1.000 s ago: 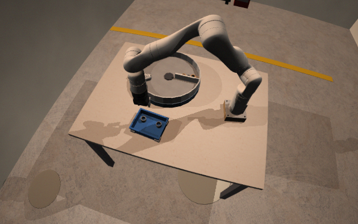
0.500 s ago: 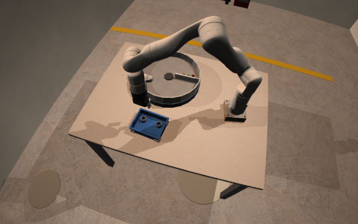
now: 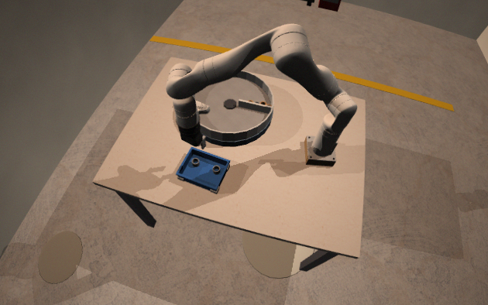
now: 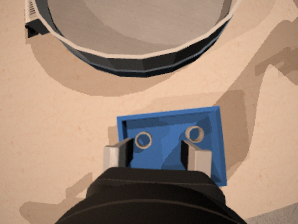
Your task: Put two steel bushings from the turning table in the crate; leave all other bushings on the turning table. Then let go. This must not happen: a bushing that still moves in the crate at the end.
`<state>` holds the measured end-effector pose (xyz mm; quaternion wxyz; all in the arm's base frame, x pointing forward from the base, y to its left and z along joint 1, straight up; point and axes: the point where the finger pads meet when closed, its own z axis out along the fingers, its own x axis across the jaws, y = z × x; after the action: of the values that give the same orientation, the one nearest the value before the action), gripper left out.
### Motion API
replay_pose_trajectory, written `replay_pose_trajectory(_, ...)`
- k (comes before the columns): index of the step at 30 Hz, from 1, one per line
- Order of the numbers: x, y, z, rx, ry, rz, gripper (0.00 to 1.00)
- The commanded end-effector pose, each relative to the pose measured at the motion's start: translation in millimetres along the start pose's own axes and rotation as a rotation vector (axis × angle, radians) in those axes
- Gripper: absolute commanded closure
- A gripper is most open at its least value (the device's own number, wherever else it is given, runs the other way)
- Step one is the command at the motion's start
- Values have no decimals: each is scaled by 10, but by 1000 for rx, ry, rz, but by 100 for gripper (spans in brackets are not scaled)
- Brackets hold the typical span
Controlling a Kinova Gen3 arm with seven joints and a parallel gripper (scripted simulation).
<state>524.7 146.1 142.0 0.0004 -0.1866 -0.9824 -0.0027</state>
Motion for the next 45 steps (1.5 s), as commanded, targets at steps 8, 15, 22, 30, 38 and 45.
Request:
replay_pose_trajectory(8, 19, 13, -28, 2, -5, 139, 0)
replay_pose_trajectory(15, 27, 14, -33, 2, -5, 187, 0)
replay_pose_trajectory(22, 61, 20, -56, 1, -5, 377, 0)
replay_pose_trajectory(30, 61, 20, -56, 1, -5, 377, 0)
replay_pose_trajectory(38, 102, 27, -84, 1, -5, 615, 0)
replay_pose_trajectory(45, 102, 27, -84, 1, -5, 615, 0)
